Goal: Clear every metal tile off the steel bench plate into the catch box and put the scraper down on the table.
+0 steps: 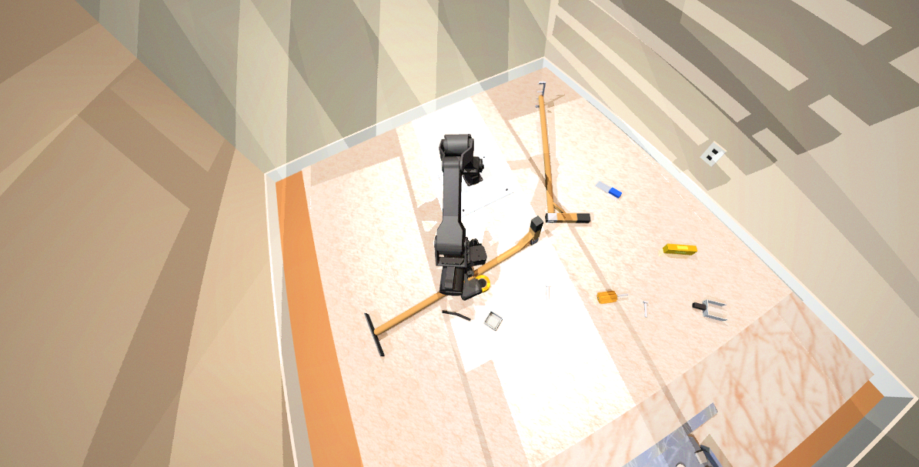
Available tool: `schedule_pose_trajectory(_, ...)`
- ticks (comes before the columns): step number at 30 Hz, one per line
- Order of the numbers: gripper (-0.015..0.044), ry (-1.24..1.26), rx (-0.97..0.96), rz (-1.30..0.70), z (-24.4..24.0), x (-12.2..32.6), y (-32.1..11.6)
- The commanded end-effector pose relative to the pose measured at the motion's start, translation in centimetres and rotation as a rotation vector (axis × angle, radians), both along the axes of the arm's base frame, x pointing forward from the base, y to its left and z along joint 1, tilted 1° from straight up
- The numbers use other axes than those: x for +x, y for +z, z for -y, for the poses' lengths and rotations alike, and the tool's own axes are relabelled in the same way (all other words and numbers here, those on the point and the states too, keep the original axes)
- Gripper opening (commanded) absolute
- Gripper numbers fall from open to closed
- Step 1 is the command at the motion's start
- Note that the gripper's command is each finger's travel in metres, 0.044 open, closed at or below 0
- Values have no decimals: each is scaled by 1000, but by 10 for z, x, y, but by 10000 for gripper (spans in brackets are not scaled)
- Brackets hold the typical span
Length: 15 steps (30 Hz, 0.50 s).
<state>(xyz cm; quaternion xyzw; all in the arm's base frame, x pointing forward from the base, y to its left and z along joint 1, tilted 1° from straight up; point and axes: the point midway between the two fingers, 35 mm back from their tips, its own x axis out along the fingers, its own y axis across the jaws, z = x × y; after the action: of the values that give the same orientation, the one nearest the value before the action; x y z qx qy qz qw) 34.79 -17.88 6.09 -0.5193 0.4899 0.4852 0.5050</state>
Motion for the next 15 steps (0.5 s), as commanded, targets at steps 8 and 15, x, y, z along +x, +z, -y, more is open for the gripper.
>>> schedule_pose_trajectory(8,0,-5,1,1,-1,12,-2)
schedule_pose_trajectory(15,0,-5,1,1,-1,19,-2)
